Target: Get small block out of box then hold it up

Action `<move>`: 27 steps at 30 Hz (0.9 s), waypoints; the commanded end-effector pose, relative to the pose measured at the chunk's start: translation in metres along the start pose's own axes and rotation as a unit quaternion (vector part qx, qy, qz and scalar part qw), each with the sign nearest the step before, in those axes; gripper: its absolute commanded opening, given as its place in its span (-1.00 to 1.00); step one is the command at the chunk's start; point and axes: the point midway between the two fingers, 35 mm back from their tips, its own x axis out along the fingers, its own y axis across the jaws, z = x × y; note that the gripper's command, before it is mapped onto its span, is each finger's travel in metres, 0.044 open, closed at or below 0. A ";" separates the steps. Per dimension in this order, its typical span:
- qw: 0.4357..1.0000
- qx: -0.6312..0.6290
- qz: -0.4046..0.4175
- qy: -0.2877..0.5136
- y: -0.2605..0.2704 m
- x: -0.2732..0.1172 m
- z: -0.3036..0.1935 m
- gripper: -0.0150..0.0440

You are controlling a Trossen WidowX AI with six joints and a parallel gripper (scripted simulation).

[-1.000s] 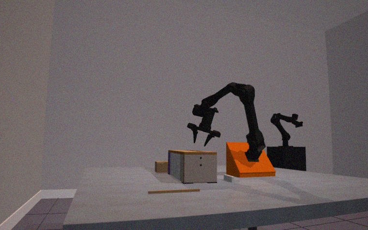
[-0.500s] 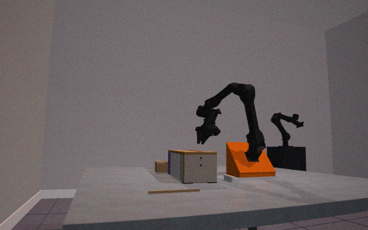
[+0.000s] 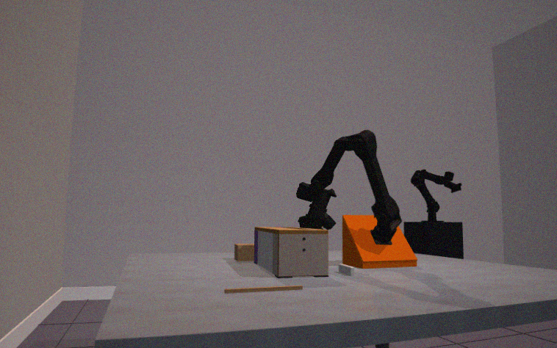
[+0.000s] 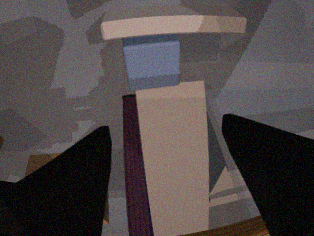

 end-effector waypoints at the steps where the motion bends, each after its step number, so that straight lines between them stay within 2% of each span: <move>1: 1.000 -0.002 0.004 0.010 0.001 0.005 0.001 0.47; 27: 1.000 -0.002 0.004 0.010 0.002 0.040 0.013 0.47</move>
